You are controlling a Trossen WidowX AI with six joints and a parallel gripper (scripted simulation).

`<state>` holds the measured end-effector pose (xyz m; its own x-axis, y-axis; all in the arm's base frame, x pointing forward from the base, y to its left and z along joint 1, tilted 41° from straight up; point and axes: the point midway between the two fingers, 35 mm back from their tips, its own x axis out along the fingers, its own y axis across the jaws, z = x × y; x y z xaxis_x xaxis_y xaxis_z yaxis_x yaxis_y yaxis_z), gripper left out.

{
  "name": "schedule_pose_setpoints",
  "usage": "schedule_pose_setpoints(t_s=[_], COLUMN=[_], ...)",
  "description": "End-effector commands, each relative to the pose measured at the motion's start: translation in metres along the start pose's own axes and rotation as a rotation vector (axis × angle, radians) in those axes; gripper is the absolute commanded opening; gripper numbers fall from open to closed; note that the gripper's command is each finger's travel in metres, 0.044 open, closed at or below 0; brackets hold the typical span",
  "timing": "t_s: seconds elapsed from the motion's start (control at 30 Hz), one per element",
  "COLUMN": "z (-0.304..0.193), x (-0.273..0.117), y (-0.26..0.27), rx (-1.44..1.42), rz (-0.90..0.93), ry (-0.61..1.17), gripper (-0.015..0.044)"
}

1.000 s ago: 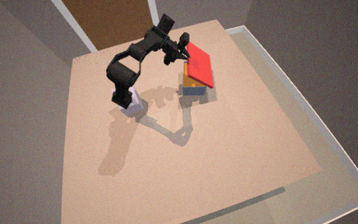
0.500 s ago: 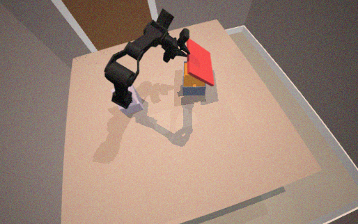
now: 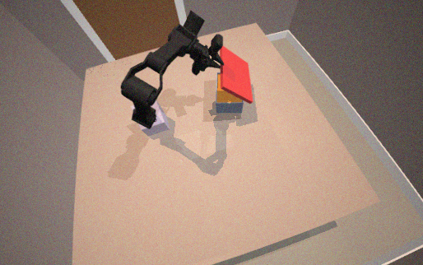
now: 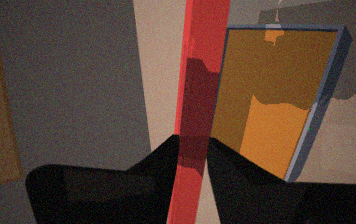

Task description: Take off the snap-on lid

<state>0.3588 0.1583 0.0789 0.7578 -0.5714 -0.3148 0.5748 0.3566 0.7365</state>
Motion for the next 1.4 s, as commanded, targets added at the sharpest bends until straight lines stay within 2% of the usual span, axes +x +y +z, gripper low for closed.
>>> schedule_pose_setpoints(t_s=[0.0, 1.37], z=[0.009, 0.09], x=[-0.002, -0.007], y=[0.003, -0.003], rx=[0.01, 0.004], rz=[0.007, 0.006], ry=[-0.001, -0.003], gripper=[0.0, 0.0])
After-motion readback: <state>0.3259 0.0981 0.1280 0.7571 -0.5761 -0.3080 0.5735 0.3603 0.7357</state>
